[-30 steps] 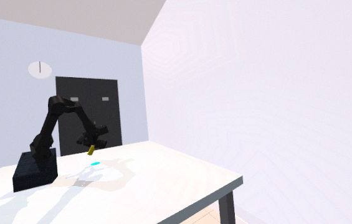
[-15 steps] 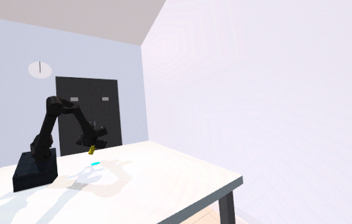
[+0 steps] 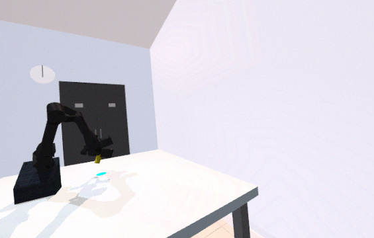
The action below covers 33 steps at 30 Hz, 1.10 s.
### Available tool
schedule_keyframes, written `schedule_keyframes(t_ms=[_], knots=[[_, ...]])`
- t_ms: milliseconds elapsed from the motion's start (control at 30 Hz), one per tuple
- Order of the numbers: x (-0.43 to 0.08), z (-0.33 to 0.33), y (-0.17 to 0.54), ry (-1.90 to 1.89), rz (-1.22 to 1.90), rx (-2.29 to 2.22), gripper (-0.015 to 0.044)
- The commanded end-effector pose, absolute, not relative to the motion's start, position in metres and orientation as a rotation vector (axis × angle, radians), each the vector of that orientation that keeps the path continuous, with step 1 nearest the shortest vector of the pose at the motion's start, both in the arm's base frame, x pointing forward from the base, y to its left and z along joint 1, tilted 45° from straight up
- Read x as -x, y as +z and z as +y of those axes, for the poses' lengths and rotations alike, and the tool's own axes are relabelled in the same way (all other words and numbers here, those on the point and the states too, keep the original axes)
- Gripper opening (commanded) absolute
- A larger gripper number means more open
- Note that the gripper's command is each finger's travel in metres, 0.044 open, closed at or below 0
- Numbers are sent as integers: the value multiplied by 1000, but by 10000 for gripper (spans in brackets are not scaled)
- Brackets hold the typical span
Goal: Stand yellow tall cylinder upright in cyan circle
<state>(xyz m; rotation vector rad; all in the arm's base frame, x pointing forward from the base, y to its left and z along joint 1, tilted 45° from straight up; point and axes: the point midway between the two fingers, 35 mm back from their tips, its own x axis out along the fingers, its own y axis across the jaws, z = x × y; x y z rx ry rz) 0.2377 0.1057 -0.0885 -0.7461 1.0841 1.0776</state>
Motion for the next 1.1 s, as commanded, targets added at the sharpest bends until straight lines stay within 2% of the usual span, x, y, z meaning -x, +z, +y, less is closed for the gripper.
schedule_keyframes(t_ms=[0, 1067], knots=[[-235, 105, -87, 1095, 1045, 739, 105], [-234, 101, -69, 1133, 775, 723, 105]])
